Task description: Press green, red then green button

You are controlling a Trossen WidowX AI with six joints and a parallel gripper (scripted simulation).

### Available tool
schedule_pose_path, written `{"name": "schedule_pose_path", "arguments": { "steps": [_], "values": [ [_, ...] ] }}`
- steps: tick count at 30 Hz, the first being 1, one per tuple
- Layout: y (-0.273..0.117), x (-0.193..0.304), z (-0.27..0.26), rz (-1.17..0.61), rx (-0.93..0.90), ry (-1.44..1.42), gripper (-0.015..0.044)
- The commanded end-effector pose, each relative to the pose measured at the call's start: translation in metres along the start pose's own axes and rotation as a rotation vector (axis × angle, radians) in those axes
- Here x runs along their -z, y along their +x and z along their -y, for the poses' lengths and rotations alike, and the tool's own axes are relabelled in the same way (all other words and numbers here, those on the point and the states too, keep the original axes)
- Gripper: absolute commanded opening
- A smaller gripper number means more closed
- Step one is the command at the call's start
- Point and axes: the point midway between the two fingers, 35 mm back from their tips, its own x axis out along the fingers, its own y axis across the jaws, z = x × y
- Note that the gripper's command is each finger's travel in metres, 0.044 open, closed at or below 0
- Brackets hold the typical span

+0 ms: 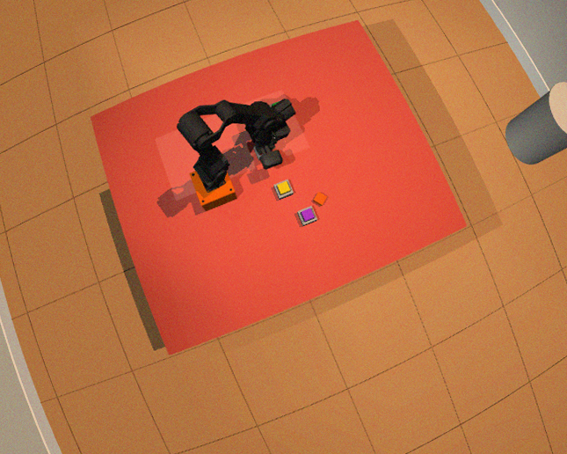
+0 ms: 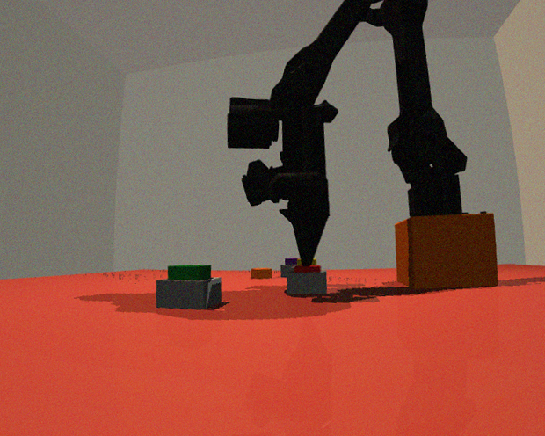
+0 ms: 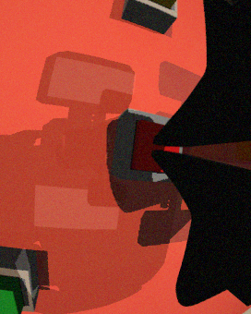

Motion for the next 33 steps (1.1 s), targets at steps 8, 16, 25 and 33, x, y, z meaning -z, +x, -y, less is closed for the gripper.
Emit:
{"name": "schedule_pose_path", "arguments": {
  "steps": [8,16,25,33],
  "values": [
    [-0.034,0.0,0.0,-0.003,0.001,-0.004,0.002],
    [-0.094,0.0,0.0,-0.002,0.001,-0.004,0.002],
    [-0.105,-0.072,-0.07,0.004,-0.006,-0.004,0.002],
    [-0.096,-0.105,-0.123,0.006,-0.011,-0.004,0.002]
  ]
}}
